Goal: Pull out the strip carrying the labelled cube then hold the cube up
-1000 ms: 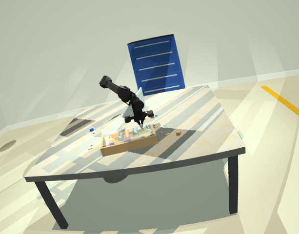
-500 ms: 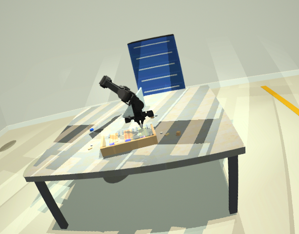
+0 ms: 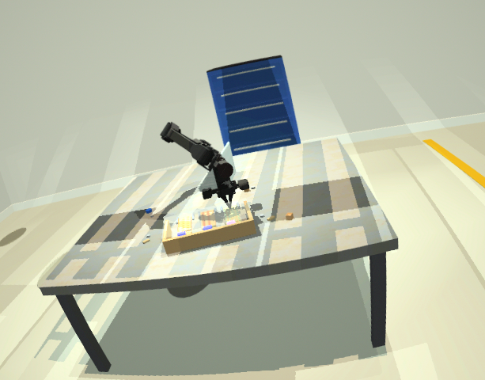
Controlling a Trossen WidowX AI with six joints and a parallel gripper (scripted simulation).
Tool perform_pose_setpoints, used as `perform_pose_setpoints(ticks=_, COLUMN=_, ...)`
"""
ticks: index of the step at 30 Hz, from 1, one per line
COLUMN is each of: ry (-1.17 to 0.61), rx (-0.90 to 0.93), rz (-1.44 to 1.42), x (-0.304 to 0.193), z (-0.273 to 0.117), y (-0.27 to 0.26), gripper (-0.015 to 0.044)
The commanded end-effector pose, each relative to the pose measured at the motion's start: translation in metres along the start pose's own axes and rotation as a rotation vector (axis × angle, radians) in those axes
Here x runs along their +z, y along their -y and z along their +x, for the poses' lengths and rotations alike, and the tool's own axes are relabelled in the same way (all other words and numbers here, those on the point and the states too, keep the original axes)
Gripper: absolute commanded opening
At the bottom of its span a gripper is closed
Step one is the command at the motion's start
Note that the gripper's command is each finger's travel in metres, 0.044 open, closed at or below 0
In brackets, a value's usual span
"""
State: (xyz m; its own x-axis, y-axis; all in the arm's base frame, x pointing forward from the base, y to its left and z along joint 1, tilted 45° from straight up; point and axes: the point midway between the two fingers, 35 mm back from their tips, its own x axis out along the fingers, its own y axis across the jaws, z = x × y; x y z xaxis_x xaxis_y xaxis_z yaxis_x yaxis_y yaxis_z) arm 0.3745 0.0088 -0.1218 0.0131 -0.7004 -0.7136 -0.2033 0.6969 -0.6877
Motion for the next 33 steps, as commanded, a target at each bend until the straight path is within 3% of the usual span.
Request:
perform_pose_setpoints(ticks=1, ry=-0.015, rx=0.000, rz=-0.005, x=-0.011, z=0.003, y=0.000, gripper=0.0000)
perform_pose_setpoints(ticks=33, ry=-0.018, rx=0.000, rz=-0.007, x=-0.060, z=0.004, y=0.000, gripper=0.0000)
